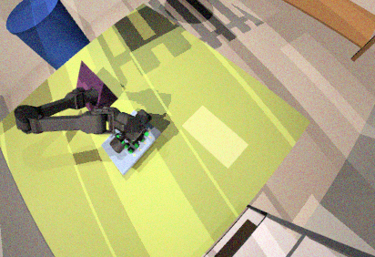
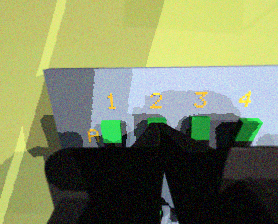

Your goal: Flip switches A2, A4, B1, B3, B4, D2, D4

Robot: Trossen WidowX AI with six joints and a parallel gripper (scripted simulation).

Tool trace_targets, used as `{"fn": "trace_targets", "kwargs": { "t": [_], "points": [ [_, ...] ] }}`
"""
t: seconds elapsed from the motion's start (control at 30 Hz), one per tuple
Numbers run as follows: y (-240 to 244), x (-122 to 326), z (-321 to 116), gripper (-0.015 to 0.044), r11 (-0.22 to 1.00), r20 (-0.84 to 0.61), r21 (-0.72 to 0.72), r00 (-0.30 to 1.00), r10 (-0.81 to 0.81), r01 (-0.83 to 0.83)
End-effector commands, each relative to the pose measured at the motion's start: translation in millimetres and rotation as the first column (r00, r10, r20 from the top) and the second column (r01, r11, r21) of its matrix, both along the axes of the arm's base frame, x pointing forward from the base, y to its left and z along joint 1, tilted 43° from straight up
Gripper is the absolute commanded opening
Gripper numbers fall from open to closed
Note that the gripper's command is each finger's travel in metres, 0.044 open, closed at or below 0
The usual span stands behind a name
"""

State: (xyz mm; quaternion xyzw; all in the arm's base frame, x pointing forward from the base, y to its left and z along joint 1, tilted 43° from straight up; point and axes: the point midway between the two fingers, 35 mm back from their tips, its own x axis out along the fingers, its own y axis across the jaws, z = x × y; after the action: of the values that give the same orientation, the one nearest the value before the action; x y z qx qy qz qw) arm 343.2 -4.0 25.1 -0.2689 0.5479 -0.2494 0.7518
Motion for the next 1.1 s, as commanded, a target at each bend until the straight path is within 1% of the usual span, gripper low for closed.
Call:
{"fn": "trace_targets", "kwargs": {
  "t": [0.0, 0.17, 0.33, 0.47, 0.53, 0.63, 0.7, 0.83, 0.93, 1.07],
  "points": [
    [-2, -1, -2, 0.0000, 1.000, -0.008, -0.004, 1.000, 0.001, -0.001],
    [1, -1, 1, 0.0000, 1.000, -0.001, 0.000, 1.000, 0.000, 0.000],
    [41, -20, 40, 0.0000, 1.000, 0.008, -0.003, 1.000, 0.018, -0.018],
    [42, -21, 42, 0.0000, 1.000, 0.008, -0.004, 1.000, 0.019, -0.019],
    [35, -21, 50, 0.0000, 1.000, 0.007, -0.003, 1.000, 0.019, -0.019],
    [2, -24, 80, 0.0000, 1.000, 0.007, -0.005, 1.000, 0.019, -0.019],
    [-6, -25, 87, 0.0000, 1.000, 0.007, -0.007, 1.000, 0.019, -0.019],
    [-7, -24, 85, 0.0000, 1.000, 0.006, -0.007, 1.000, 0.017, -0.017],
    [-27, -15, 65, 0.0000, 1.000, -0.009, -0.006, 1.000, 0.002, -0.002],
    [-29, -14, 64, 0.0000, 1.000, -0.010, -0.006, 1.000, 0.001, -0.001]
  ]
}}
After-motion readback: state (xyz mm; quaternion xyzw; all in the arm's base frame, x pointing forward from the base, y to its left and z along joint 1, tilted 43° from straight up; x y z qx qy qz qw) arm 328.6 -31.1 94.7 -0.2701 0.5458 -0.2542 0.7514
